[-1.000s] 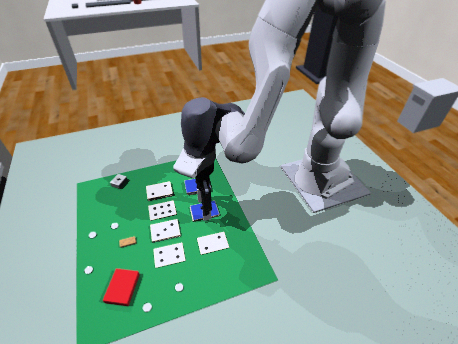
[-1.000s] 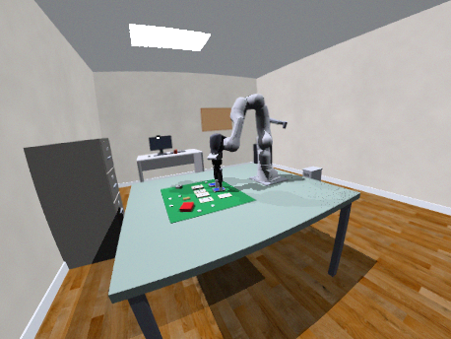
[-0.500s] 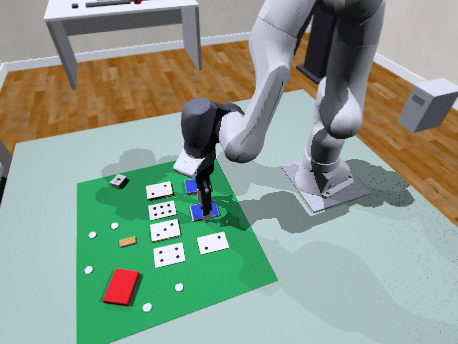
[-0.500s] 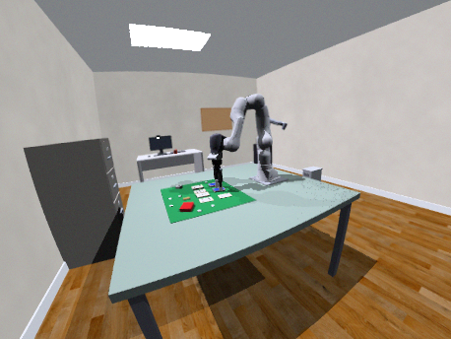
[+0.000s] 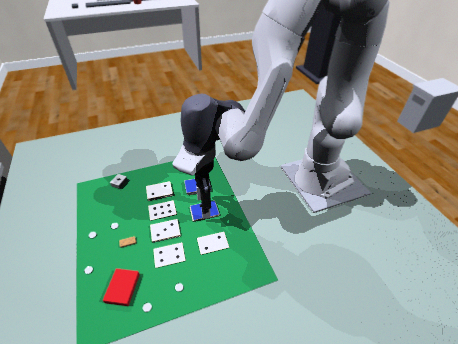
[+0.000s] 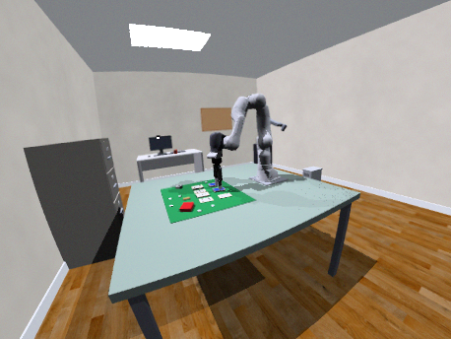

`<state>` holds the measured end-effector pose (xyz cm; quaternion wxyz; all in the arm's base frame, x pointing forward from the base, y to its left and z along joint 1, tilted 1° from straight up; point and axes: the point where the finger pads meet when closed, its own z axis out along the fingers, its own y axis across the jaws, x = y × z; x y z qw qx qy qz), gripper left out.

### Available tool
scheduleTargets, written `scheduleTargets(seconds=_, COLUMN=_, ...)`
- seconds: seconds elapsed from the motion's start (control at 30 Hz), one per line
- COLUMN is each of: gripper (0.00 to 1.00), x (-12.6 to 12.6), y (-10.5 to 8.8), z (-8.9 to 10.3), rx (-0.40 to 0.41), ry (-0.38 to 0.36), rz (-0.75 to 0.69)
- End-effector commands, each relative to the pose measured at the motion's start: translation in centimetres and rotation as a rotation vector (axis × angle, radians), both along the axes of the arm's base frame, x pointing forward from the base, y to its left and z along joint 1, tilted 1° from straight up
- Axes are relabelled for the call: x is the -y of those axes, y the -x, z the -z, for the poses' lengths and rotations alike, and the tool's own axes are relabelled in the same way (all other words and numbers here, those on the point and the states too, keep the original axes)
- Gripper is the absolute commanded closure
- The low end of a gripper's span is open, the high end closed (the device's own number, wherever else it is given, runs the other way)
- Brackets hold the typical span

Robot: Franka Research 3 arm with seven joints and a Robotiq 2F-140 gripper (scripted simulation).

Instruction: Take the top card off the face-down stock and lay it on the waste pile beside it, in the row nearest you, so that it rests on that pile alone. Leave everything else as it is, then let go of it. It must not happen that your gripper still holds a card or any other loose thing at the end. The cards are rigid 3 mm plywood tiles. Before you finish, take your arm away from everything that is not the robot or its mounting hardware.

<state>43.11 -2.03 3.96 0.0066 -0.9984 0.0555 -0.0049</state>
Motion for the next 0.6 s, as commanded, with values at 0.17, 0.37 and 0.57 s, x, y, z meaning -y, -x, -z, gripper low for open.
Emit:
scheduleTargets(seconds=0.17, gripper=0.50, x=0.0, y=0.3, z=-2.4, rx=-0.007, ry=-0.003, rz=-0.009)
scheduleTargets(seconds=0.37, gripper=0.50, x=0.0, y=0.3, z=-2.4, rx=-0.007, ry=-0.003, rz=-0.009)
scheduleTargets(seconds=0.57, gripper=0.50, x=0.0, y=0.3, z=-2.4, rx=-0.007, ry=-0.003, rz=-0.009)
